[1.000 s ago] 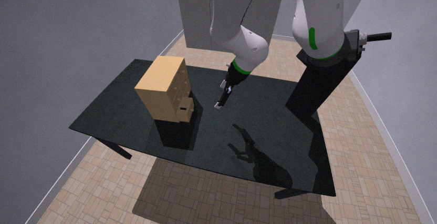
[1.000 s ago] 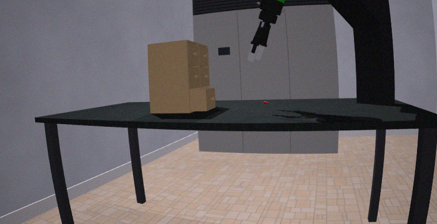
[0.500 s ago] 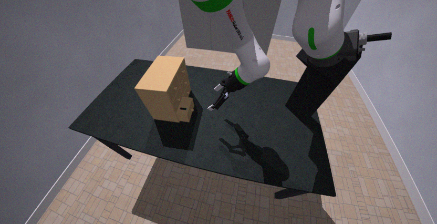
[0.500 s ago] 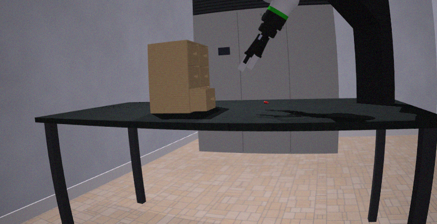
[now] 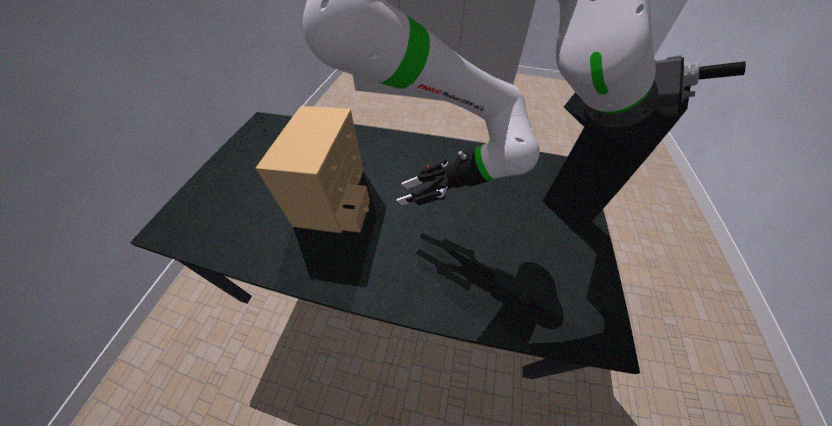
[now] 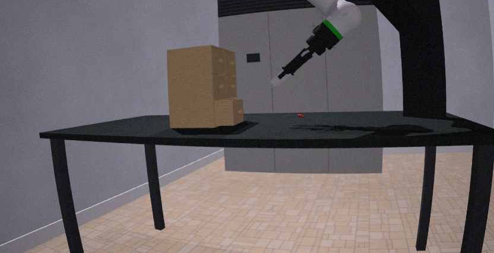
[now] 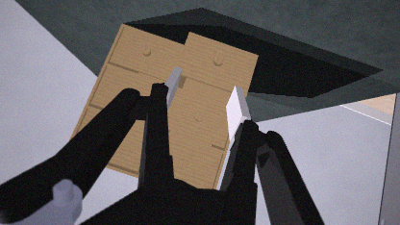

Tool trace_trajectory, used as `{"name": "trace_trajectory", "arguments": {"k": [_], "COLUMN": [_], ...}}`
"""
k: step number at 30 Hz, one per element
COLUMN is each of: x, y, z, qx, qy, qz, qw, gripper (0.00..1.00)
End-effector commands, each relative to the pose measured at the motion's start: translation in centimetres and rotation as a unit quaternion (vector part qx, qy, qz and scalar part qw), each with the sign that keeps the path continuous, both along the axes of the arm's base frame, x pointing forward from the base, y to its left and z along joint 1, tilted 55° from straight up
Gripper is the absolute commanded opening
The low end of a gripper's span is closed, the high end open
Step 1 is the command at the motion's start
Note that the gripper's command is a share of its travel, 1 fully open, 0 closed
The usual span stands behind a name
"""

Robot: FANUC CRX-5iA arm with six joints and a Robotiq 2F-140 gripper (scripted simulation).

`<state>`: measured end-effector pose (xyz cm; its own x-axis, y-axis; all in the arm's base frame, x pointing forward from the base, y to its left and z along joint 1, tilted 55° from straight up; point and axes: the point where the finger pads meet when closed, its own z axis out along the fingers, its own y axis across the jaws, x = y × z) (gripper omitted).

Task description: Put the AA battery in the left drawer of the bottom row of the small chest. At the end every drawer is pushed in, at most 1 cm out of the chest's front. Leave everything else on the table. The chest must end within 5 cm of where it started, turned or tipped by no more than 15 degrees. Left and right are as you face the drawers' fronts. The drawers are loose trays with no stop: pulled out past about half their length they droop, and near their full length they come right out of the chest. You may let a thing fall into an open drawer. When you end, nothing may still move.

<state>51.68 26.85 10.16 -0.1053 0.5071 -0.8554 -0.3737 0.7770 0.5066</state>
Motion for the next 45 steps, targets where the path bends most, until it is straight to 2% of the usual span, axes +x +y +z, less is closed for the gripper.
{"name": "trace_trajectory", "arguments": {"k": [1,4,18,28,30,38,45], "x": [0.8,0.8,1.4,5.5,5.5,9.1,10.5], "y": [0.7,0.7,1.2,4.0,4.0,6.5,7.5], "z": [0.6,0.6,0.5,-0.1,-0.1,-0.6,-0.9], "qx": [0.056,0.07,0.07,0.07,0.07,0.07,0.07], "qy": [-0.12,-0.15,-0.15,-0.15,-0.15,-0.15,-0.15], "qz": [-0.043,-0.053,-0.053,-0.053,-0.053,-0.053,-0.053], "qw": [0.99,0.985,0.985,0.985,0.985,0.985,0.985], "gripper": [0.0,0.0,0.0,0.0,0.0,0.0,0.0]}}
